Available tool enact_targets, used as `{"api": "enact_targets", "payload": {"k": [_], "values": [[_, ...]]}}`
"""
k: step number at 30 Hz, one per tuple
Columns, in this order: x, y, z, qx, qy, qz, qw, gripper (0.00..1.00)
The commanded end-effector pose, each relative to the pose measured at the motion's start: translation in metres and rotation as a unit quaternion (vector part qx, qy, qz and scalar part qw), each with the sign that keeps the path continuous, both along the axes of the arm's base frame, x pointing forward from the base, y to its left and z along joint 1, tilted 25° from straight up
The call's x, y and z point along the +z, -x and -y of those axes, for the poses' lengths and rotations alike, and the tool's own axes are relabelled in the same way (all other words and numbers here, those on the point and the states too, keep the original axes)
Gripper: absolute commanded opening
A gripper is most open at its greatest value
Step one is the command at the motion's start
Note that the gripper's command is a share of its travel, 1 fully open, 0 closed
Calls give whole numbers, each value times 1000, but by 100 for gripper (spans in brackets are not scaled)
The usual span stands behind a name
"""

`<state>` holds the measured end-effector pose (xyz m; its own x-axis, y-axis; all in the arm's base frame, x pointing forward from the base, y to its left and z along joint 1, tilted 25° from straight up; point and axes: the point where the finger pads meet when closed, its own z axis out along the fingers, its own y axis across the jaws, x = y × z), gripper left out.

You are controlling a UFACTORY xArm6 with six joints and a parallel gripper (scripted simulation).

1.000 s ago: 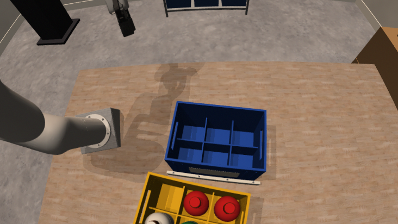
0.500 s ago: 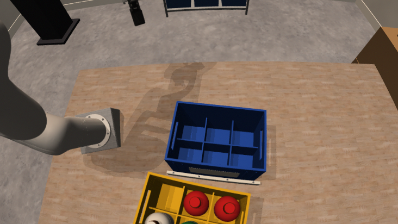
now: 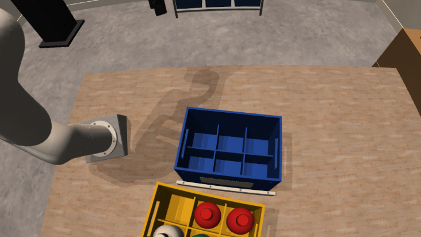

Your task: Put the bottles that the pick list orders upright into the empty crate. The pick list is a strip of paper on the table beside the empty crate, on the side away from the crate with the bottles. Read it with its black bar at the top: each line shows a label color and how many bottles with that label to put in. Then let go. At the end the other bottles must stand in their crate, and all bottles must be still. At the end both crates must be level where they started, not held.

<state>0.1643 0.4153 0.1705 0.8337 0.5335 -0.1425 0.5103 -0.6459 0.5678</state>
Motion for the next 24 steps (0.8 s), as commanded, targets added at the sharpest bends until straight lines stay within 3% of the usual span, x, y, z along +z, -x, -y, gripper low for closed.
{"api": "enact_targets", "payload": {"k": [1,5,10,12,24], "values": [[0,-10,-18,5,-13,-13,1000,65],[1,-19,-30,21,-47,-38,998,65],[2,-27,-41,21,-47,-38,998,65],[3,-34,-48,34,-73,-54,995,65],[5,-46,-63,39,-82,-60,994,65]]}}
